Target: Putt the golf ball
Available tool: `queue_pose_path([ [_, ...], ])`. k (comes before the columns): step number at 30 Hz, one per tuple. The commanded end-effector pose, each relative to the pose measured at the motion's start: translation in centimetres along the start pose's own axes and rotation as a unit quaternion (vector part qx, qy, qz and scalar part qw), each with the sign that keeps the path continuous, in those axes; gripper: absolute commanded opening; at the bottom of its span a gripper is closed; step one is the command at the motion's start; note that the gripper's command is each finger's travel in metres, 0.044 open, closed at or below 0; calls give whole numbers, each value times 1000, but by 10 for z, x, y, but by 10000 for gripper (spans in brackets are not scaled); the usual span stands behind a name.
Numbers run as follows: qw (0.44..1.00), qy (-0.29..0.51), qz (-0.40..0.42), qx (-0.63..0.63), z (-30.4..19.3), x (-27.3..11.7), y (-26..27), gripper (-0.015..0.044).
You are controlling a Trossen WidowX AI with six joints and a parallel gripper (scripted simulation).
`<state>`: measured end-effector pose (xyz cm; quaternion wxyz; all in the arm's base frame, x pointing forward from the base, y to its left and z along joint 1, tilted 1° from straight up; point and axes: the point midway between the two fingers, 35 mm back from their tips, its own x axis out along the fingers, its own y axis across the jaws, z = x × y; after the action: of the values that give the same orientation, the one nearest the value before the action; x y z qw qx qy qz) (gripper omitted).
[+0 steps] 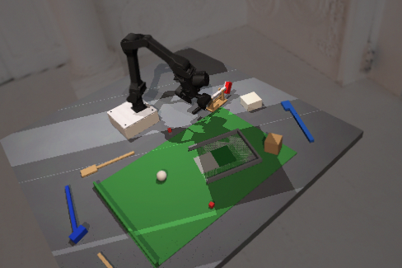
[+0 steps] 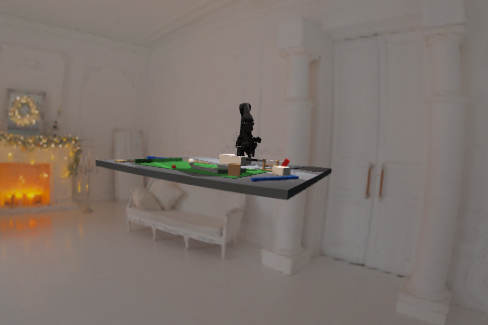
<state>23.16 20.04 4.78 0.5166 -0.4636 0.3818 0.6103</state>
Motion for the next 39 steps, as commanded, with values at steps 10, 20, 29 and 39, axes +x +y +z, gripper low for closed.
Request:
queue_pose_path([
  [10, 1000, -2, 2, 2, -6, 27, 0, 440],
  [20, 1000, -2, 2, 2, -9, 39, 0, 440],
  [29, 1000, -2, 2, 2, -12, 49, 1, 440],
  [39, 1000, -1, -1, 0, -12, 46, 0, 204],
])
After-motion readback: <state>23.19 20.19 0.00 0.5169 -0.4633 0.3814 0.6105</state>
